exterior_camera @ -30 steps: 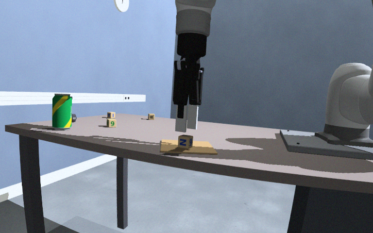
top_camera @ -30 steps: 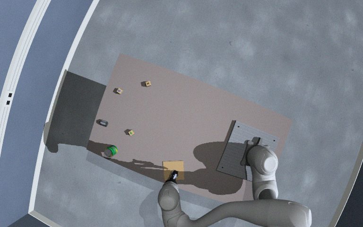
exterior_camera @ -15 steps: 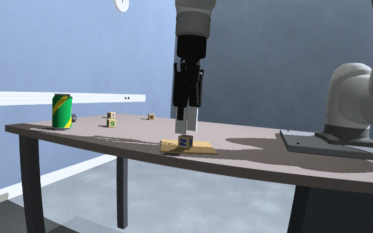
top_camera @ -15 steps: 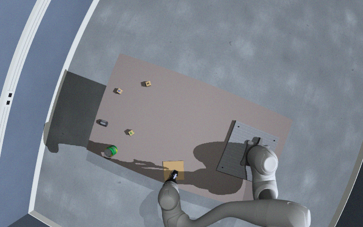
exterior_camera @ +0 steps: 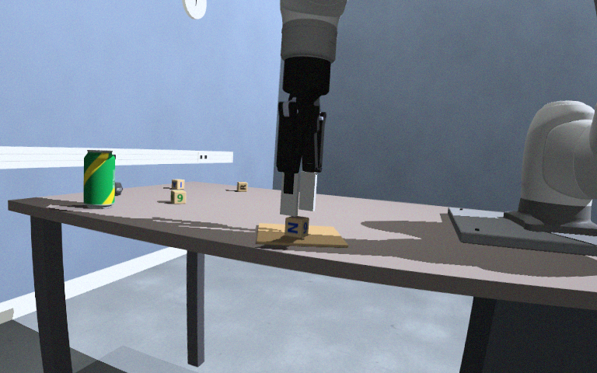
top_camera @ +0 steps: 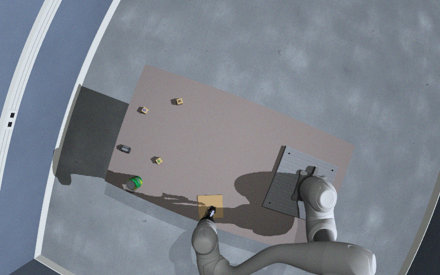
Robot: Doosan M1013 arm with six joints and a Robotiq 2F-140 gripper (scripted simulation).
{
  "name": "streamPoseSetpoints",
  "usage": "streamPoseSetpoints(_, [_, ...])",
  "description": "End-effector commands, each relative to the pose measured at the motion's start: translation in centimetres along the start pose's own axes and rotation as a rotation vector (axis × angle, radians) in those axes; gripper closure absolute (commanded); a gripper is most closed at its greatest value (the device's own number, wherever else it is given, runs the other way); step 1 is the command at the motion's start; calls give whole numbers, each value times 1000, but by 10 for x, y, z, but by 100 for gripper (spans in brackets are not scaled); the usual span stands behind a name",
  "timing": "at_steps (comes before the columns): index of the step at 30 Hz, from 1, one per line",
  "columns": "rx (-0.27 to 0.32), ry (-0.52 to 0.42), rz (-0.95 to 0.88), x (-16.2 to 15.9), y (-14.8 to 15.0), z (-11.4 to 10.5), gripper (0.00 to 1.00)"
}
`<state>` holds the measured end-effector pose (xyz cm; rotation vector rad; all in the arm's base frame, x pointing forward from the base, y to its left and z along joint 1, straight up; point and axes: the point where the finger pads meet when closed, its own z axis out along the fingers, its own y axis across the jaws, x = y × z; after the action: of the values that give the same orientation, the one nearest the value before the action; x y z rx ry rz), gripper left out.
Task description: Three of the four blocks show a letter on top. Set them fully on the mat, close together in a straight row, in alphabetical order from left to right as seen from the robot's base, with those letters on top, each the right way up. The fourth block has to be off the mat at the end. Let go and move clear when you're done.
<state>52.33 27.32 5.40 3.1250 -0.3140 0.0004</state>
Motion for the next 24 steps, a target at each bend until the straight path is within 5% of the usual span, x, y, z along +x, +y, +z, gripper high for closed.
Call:
streamPoseSetpoints(1, [1,1,0,0,0,4,54])
streamPoseSetpoints(24, [1,1,0,0,0,35,54])
